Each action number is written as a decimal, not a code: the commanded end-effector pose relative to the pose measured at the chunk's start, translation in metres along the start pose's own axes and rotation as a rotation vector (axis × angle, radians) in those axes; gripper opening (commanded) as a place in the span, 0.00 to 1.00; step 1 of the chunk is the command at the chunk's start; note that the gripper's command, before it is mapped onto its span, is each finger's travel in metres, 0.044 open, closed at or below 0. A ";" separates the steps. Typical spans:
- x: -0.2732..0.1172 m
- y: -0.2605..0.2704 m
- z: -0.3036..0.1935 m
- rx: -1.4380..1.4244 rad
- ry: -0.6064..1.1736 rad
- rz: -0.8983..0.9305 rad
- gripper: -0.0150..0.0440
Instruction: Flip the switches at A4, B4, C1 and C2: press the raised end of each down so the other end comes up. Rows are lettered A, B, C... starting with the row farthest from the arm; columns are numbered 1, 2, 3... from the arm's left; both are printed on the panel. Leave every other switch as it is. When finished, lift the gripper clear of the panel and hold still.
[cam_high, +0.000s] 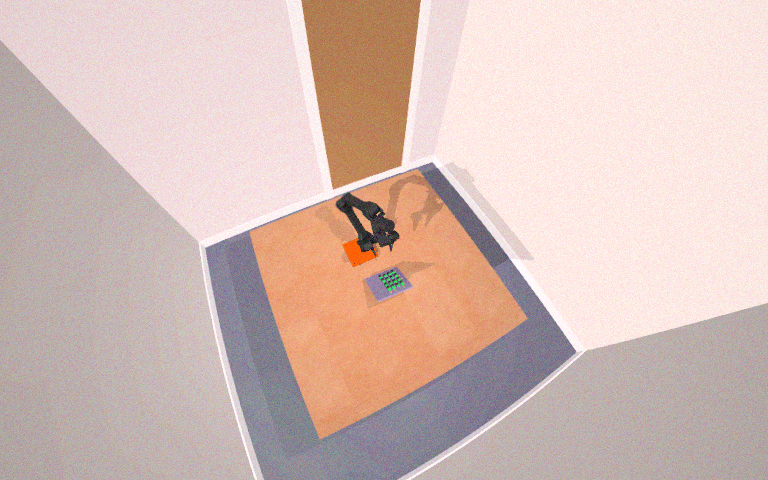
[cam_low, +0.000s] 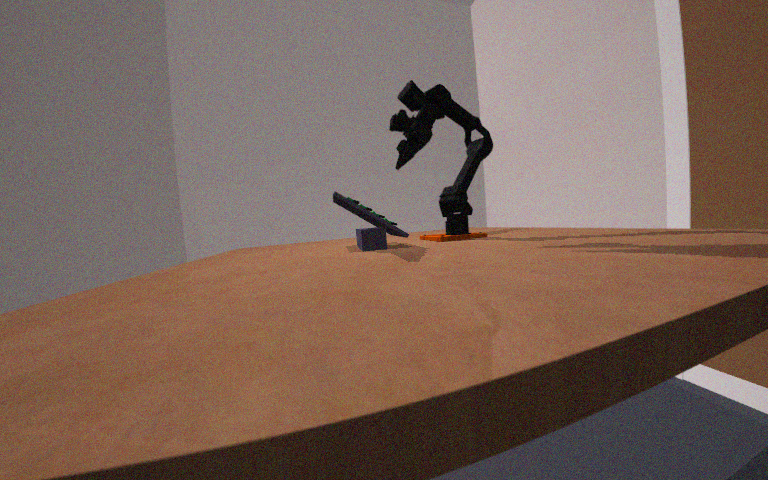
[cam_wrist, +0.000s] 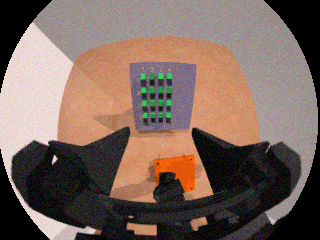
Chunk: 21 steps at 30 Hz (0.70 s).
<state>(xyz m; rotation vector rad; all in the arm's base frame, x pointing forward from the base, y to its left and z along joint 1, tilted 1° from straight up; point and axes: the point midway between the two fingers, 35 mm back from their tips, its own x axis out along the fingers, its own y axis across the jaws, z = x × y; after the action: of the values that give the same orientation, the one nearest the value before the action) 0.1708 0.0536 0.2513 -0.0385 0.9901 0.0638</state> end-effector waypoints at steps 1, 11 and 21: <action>0.002 0.000 0.001 -0.001 0.000 0.000 0.89; 0.097 -0.030 0.062 -0.034 -0.020 0.007 0.44; 0.132 -0.030 0.062 -0.034 -0.048 0.007 0.25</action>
<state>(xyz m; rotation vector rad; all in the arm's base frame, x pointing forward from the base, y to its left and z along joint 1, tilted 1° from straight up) 0.2905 0.0325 0.1950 -0.0614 0.9286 0.0835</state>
